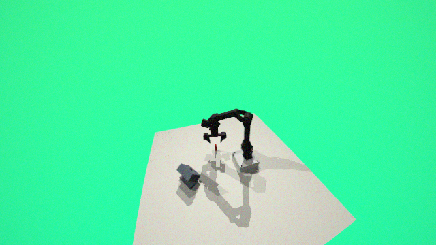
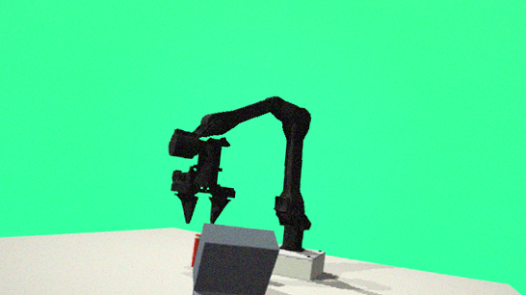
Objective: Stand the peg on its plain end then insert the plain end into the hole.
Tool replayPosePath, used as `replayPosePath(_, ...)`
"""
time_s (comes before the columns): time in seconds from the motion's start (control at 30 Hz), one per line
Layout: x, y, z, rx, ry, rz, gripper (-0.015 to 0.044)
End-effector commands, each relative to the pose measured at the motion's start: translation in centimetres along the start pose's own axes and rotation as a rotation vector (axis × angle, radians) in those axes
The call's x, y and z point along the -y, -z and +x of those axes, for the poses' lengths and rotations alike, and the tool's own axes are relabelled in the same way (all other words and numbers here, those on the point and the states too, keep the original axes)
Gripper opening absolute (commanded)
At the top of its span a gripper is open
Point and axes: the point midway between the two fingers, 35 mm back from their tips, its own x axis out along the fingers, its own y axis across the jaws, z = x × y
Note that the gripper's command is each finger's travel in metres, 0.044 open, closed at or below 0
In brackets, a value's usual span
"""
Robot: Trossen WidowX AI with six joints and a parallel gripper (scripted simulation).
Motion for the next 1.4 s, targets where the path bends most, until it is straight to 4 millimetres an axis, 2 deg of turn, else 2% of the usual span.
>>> replayPosePath(0.0,0.0,-0.1,0.1,0.006,0.003,0.086,0.044)
replayPosePath(0.93,0.0,-0.1,0.6,0.006,0.001,0.778,0.044)
replayPosePath(1.17,0.0,-0.1,0.7,0.006,0.001,0.795,0.044)
replayPosePath(1.37,0.0,-0.1,1.6,0.006,0.001,0.795,0.044)
